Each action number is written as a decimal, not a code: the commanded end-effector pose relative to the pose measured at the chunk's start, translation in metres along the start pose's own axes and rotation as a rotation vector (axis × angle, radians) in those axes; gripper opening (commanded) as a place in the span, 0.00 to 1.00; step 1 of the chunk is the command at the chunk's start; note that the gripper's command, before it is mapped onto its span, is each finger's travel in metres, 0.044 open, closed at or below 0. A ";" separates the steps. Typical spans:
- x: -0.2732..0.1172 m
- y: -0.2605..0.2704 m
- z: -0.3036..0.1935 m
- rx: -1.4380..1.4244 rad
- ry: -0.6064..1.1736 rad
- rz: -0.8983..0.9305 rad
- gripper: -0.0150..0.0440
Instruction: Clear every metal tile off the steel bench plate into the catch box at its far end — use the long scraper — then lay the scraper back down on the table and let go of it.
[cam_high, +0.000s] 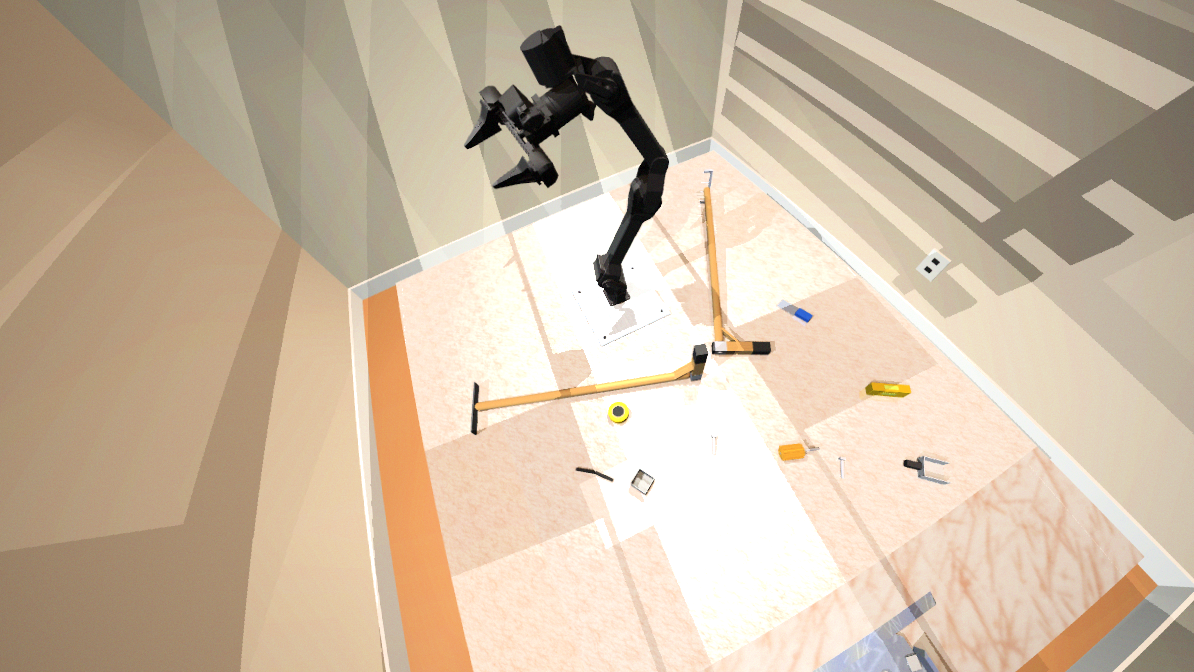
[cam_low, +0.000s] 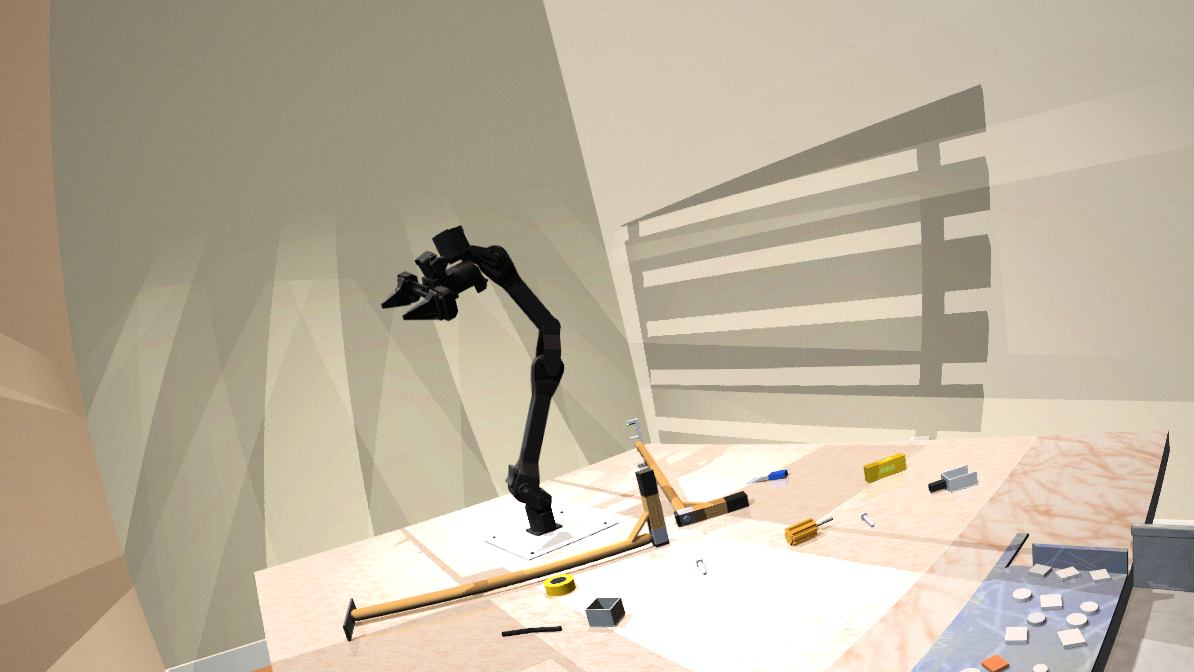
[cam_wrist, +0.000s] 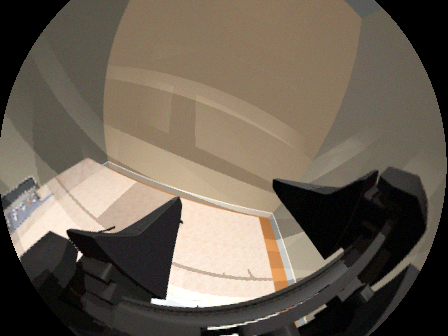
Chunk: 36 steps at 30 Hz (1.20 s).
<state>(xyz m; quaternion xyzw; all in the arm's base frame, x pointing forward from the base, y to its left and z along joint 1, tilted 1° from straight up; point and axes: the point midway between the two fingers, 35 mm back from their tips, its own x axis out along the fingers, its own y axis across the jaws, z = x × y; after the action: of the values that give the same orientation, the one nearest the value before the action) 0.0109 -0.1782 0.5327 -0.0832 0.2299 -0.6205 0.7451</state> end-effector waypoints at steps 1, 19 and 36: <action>0.010 0.002 -0.006 0.045 0.033 0.028 1.00; 0.037 0.027 -0.023 0.205 0.161 0.143 1.00; 0.057 0.057 -0.038 0.312 0.302 0.223 1.00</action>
<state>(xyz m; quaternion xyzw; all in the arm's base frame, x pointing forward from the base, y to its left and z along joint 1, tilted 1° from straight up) 0.0478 -0.2101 0.4692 0.1342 0.2411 -0.5702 0.7738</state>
